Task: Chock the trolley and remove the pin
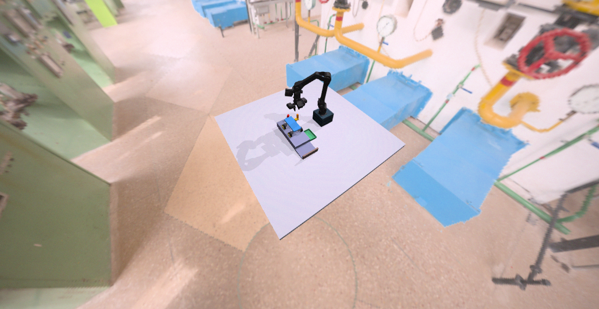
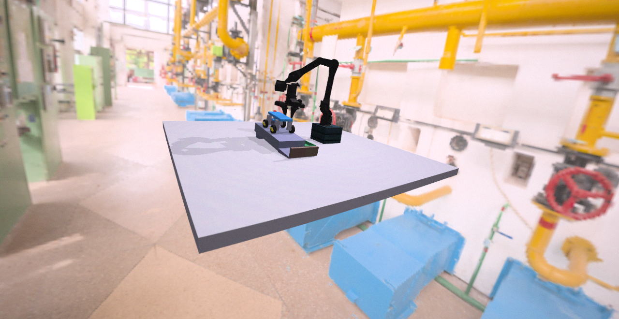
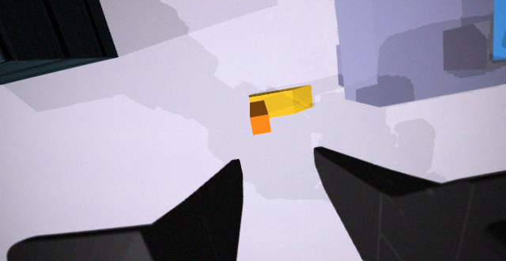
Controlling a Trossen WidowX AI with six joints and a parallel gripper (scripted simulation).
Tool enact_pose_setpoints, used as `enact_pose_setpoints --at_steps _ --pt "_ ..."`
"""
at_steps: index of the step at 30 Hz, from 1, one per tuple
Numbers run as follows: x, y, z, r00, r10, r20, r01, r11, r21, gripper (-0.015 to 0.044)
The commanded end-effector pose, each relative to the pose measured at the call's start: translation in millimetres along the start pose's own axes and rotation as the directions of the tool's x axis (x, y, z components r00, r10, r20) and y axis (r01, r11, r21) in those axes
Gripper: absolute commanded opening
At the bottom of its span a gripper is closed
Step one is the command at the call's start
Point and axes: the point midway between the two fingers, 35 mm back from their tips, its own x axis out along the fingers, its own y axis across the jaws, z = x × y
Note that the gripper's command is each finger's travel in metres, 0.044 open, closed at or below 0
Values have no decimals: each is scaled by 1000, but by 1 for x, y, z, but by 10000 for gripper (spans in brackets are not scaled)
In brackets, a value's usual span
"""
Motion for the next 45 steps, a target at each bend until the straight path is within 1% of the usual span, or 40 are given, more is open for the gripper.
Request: enact_pose_setpoints --at_steps 1,8,14,32,45 --pt "16 3 2 1000 13 16 -13 1000 -4 190" --pt "33 6 4 1000 13 16 -13 1000 -4 190" --pt "36 6 4 1000 13 16 -13 1000 -4 190" --pt "63 6 4 1000 14 17 -13 1000 -4 190" --pt "65 6 4 1000 14 17 -14 1000 -4 190"
